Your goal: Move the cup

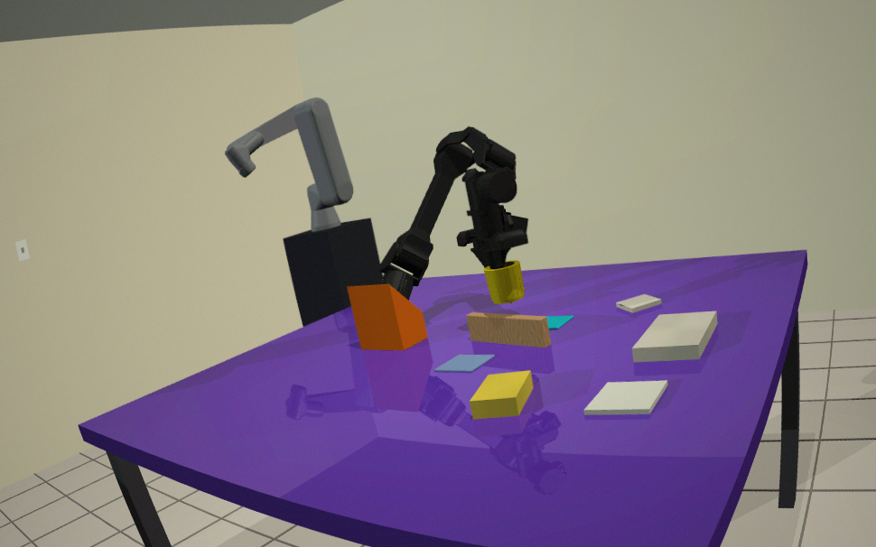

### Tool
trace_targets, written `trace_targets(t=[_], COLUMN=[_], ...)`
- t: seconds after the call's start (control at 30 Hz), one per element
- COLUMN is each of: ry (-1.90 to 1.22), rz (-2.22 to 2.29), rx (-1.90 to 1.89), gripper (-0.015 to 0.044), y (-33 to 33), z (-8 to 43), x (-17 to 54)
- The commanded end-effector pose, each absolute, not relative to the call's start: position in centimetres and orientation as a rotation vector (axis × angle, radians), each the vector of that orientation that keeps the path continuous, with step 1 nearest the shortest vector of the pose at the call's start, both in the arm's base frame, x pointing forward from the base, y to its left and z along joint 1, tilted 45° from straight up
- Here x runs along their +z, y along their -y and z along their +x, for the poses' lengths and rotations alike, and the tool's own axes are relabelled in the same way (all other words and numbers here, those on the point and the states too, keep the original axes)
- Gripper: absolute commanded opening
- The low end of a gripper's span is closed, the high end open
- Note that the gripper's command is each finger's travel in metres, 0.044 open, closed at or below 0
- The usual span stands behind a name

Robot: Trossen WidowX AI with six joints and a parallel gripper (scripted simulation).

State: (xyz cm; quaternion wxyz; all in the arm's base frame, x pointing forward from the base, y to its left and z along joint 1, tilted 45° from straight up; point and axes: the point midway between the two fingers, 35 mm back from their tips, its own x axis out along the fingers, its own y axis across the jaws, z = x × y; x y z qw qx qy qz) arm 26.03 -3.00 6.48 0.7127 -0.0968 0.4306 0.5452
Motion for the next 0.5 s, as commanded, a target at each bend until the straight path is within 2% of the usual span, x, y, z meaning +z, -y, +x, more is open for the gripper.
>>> trace_targets(t=[0.0,0.47], ry=[-0.951,-0.949], rz=[-0.21,-0.209], rx=[1.205,1.206], gripper=[0.0,0.0], y=[2.3,-0.5], z=[26.3,27.1], x=[7.3,10.0])
